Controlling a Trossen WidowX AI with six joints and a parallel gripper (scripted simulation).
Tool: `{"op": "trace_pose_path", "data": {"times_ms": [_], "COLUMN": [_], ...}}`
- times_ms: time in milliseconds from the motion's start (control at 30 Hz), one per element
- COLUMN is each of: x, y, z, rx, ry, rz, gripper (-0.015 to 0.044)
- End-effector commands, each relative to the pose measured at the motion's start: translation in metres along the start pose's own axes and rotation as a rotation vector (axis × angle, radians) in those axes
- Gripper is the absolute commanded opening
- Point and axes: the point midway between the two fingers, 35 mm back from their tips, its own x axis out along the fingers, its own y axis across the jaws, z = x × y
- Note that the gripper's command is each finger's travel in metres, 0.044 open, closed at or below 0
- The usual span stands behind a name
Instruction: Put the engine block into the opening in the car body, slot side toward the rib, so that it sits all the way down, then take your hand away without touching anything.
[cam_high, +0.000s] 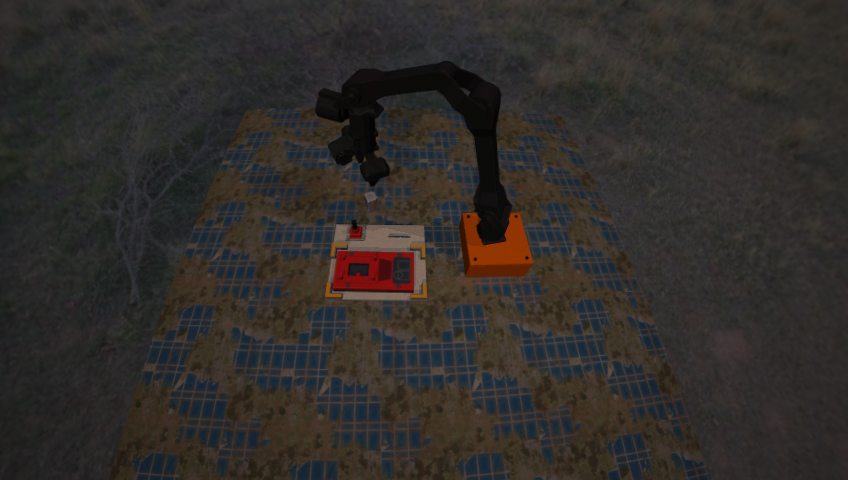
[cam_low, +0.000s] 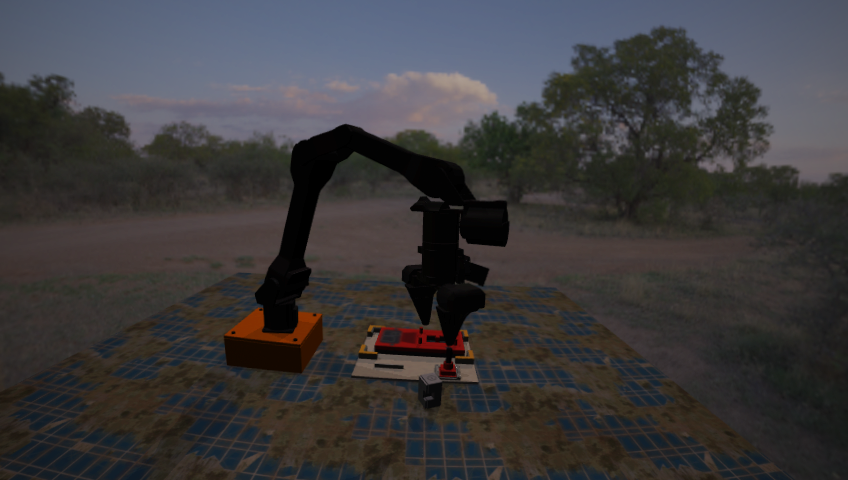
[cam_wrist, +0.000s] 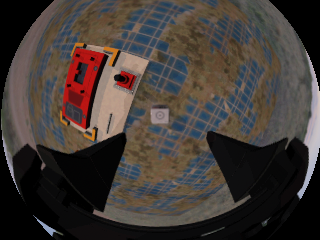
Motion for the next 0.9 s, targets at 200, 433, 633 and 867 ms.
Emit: {"op": "trace_pose_path", "data": {"times_ms": [200,433,633,867], "x": [0.055,0.068,0.070,0.080], "y": [0.005,0.006,0.006,0.006], "z": [-0.002,-0.004,-0.004,-0.004], "rx": [0.002,0.002,0.002,0.002], "ry": [0.013,0.014,0.014,0.014], "rz": [0.021,0.021,0.021,0.021], "gripper": [0.0440,0.0440,0.0440,0.0440]}}
